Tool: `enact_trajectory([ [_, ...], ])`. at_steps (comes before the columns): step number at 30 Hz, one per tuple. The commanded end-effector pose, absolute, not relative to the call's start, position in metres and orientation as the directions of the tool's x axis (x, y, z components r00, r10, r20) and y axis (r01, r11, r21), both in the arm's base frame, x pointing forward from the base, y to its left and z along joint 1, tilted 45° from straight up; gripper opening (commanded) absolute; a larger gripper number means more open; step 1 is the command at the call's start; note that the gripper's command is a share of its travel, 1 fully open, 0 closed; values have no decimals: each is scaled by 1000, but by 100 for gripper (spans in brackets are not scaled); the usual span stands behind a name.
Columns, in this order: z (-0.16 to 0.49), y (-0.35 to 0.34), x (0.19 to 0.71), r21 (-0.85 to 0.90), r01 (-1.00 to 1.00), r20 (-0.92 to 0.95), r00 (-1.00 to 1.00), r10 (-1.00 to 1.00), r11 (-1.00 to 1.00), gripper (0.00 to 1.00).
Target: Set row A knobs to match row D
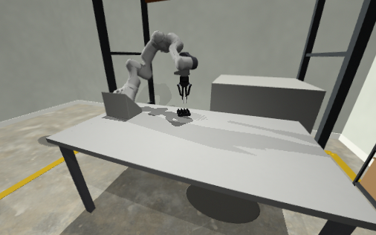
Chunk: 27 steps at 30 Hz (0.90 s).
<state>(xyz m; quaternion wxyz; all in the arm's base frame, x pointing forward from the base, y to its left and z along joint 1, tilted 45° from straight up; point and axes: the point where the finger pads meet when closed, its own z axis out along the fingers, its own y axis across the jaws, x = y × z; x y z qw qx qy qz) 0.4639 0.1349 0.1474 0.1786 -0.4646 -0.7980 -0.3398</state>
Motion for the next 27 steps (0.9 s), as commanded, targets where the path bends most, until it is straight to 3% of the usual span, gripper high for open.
enact_trajectory([
  [1,146,135,463,379,859,598,-511,618,343,12],
  [27,135,146,463,380,859,598,-511,618,343,12],
])
